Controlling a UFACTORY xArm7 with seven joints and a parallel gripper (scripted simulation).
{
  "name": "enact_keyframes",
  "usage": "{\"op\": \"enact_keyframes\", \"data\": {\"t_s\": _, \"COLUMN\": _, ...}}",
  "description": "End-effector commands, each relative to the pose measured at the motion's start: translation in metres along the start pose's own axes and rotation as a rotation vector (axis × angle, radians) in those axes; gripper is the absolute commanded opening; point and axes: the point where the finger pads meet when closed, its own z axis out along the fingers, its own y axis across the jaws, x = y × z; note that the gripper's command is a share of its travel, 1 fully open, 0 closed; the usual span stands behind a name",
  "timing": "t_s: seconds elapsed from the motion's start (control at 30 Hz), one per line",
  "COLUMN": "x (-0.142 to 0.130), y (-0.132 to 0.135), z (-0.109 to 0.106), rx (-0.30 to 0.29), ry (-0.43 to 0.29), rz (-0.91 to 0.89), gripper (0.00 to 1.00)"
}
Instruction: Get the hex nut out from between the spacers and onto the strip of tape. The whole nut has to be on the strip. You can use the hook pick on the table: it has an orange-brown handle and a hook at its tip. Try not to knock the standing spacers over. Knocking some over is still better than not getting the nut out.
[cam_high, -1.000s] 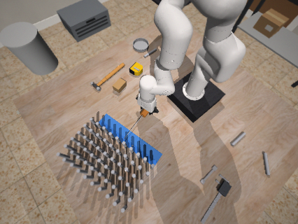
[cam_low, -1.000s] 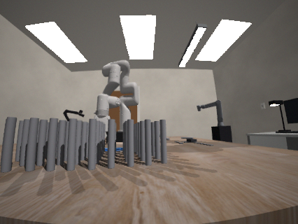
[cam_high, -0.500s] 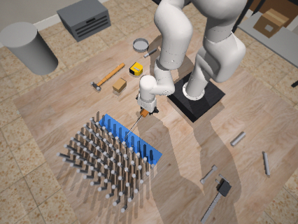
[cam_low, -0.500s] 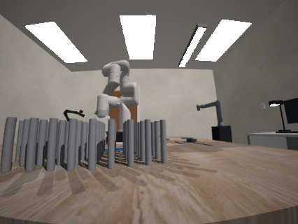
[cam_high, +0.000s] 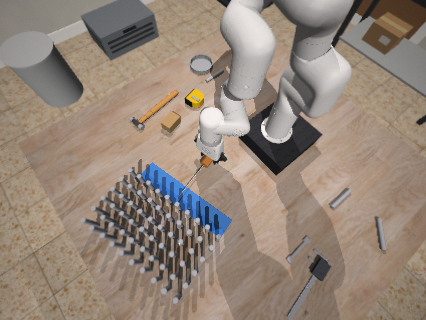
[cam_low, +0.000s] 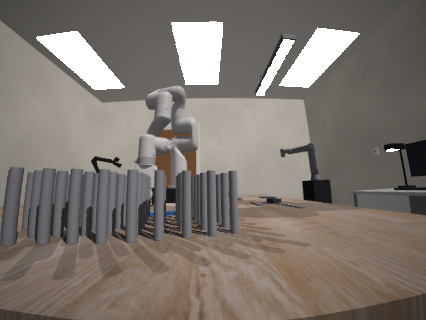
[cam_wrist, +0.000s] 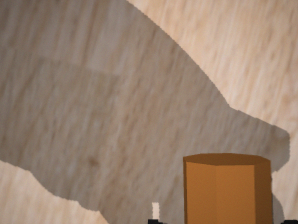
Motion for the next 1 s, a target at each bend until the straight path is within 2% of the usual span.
{"op": "enact_keyframes", "data": {"t_s": 0.0, "x": -0.001, "y": -0.001, "z": -0.002, "rx": 0.002, "ry": -0.003, "rz": 0.000, "gripper": 0.65}}
{"op": "enact_keyframes", "data": {"t_s": 0.23, "x": -0.001, "y": -0.001, "z": -0.007, "rx": 0.002, "ry": -0.003, "rz": 0.000, "gripper": 0.65}}
{"op": "enact_keyframes", "data": {"t_s": 0.97, "x": -0.001, "y": -0.001, "z": -0.041, "rx": 0.001, "ry": -0.003, "rz": 0.000, "gripper": 0.65}}
